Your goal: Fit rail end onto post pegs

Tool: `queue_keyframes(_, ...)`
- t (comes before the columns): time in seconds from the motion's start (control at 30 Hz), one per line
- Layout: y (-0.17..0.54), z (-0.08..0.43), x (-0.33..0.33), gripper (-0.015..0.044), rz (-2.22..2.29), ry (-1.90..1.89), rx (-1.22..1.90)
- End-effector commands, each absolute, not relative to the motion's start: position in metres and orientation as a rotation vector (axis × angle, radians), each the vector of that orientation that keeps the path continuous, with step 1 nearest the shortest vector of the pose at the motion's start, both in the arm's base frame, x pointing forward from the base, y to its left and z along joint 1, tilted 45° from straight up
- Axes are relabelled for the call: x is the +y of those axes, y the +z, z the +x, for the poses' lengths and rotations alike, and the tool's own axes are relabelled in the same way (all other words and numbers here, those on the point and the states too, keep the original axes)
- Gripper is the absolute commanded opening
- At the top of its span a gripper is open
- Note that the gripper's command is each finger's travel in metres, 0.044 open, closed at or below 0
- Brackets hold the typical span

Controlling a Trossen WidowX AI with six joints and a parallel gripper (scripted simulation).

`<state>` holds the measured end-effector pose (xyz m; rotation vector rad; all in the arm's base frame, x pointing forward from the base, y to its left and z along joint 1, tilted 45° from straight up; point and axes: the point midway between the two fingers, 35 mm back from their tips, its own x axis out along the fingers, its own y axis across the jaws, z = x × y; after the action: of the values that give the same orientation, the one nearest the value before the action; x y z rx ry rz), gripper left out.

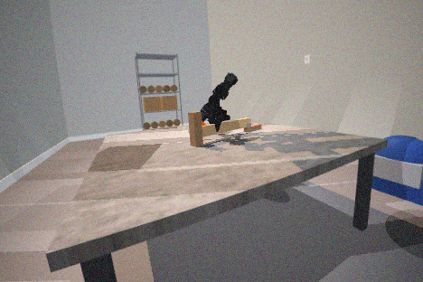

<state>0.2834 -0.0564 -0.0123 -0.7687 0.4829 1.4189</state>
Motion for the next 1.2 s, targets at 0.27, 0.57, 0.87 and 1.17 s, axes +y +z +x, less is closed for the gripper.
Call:
queue_keyframes(0.27, -0.0146, 0.2854, -0.0617, 0.0, -0.773, 1.412, 0.483)
queue_keyframes(0.57, -0.0161, 0.2857, -0.064, 0.0, -0.773, 1.412, 0.483)
queue_keyframes(0.87, -0.0163, 0.2842, -0.061, 0.0184, -0.769, 1.419, 0.484)
queue_keyframes(1.17, -0.0163, 0.2842, -0.061, 0.042, -0.769, 1.419, 0.484)
